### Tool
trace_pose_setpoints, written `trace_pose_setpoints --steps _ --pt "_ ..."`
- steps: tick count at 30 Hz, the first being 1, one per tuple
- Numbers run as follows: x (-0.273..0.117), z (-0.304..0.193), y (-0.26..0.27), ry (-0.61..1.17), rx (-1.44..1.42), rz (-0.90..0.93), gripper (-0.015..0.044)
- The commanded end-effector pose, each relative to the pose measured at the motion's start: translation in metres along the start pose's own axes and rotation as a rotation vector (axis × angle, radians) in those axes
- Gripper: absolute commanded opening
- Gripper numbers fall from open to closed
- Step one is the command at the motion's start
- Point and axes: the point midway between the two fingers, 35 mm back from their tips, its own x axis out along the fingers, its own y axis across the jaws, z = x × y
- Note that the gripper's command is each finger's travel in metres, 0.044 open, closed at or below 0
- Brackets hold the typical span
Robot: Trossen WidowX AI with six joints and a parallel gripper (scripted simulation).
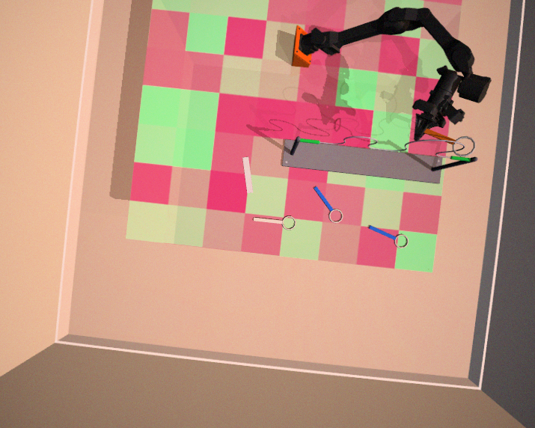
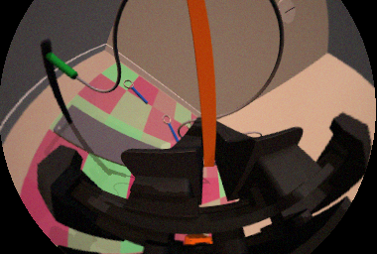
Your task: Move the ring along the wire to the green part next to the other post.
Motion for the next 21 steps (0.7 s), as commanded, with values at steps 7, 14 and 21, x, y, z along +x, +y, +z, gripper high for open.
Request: trace_pose_setpoints --steps 7,14,21 --pt "0.0002 0.0003 0.0035 -0.009 0.114 0.055 -0.015" --pt "0.0004 0.0008 0.007 -0.014 0.193 0.097 -0.015" --pt "0.0004 0.0015 0.0104 -0.02 0.271 0.139 -0.015"
